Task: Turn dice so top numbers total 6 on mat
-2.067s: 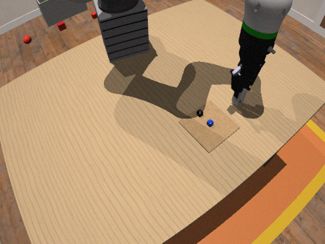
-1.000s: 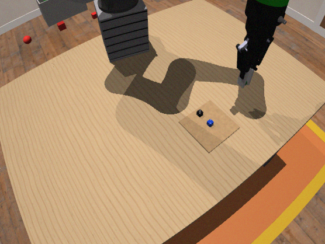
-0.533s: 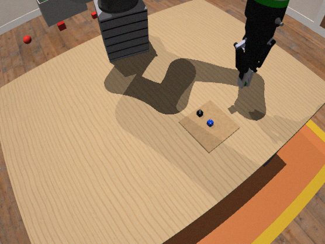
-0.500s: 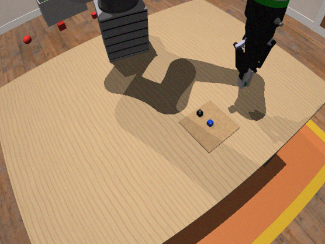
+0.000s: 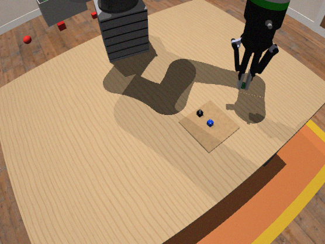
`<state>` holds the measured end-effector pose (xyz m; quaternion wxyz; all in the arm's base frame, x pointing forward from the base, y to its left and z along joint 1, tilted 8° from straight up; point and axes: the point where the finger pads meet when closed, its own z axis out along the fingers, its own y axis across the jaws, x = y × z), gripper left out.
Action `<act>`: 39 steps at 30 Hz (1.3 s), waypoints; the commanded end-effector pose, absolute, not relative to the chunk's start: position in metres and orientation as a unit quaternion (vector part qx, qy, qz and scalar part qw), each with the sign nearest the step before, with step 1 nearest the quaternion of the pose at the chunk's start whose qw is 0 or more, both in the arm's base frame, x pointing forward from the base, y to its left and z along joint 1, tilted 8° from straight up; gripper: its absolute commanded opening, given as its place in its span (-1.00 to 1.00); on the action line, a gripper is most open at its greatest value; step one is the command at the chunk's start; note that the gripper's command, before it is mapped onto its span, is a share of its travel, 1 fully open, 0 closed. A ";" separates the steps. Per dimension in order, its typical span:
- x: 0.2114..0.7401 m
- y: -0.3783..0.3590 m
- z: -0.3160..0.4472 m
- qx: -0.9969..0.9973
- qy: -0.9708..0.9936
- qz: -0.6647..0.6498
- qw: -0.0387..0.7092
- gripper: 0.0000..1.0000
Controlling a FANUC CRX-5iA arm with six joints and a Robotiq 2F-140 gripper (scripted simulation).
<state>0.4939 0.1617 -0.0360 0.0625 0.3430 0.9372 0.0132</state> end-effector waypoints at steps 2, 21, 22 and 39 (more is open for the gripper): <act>0.497 0.158 -0.035 0.435 0.898 0.016 0.067 -0.87; 0.503 0.146 -0.034 0.675 0.734 0.035 0.059 -0.87; 0.504 0.145 -0.034 0.691 0.719 0.036 0.059 -0.87; 0.510 0.135 -0.032 0.856 0.513 0.050 0.047 -0.87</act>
